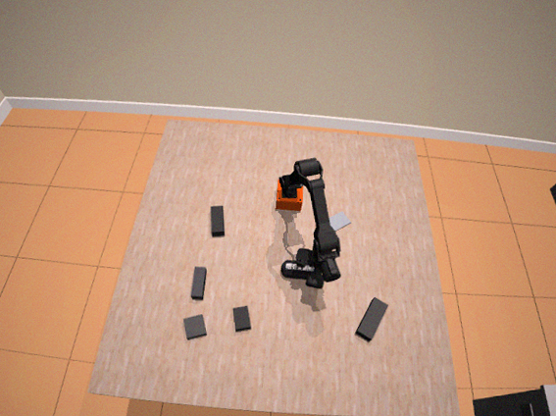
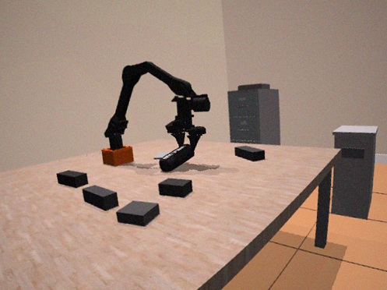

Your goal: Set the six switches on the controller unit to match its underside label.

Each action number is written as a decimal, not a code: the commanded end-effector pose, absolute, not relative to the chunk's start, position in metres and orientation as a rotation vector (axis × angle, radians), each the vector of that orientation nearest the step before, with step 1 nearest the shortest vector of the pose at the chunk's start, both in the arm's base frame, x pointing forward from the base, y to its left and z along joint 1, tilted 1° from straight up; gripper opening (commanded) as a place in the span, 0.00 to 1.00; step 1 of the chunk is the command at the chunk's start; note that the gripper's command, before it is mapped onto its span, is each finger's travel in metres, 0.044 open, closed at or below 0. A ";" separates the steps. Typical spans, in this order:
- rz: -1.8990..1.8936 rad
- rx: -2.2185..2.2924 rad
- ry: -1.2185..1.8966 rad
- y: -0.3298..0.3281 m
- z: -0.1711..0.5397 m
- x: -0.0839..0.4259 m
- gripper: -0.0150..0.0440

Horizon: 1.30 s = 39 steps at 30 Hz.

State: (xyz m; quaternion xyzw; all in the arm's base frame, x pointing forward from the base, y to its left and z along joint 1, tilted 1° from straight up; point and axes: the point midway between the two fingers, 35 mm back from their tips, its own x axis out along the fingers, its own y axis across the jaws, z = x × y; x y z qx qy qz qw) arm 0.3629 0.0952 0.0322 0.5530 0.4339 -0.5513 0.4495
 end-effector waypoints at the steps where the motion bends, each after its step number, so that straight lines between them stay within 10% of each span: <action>1: -1.352 1.373 1.064 0.092 0.040 0.365 0.82; 39: -1.353 1.371 1.063 0.074 0.062 0.357 0.82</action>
